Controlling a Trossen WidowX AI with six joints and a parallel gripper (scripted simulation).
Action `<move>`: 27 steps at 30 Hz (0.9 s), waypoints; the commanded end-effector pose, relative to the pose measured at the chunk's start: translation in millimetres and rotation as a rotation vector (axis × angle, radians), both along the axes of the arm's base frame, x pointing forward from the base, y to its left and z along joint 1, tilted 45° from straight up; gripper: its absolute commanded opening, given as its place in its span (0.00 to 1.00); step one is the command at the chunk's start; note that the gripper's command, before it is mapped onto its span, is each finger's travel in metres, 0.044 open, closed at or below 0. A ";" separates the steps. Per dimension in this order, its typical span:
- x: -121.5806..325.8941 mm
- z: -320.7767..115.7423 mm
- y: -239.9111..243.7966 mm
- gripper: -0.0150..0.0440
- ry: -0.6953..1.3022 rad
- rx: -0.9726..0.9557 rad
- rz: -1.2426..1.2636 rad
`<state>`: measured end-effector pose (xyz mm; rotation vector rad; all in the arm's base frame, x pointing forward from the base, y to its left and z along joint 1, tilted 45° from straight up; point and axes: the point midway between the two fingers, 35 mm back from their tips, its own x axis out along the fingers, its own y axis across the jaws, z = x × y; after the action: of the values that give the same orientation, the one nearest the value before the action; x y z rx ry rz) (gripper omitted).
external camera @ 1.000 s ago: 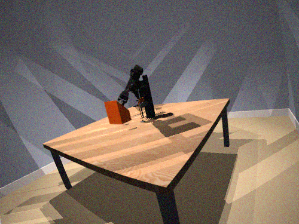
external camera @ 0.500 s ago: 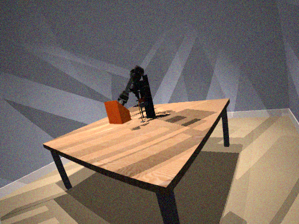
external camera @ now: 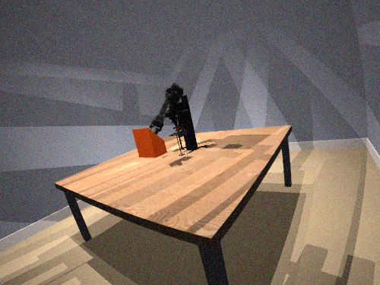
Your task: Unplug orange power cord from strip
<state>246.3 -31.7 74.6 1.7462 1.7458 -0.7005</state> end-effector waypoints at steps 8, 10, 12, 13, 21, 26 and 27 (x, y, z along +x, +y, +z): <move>1.3 -5.6 -6.7 0.25 0.000 -0.001 0.000; 1.7 -7.7 -9.1 0.25 0.000 -0.002 -0.001; 2.0 -9.9 -11.5 0.25 0.000 -0.002 -0.001; 2.2 -11.0 -12.7 0.25 0.000 -0.002 -0.001; 3.1 -19.5 -22.7 0.25 0.001 -0.003 -0.002; 3.1 -24.4 -29.2 0.25 0.001 -0.004 -0.002; 3.1 -25.4 -30.5 0.25 0.001 -0.004 -0.002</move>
<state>248.7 -41.2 60.9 1.7591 1.7834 -0.6620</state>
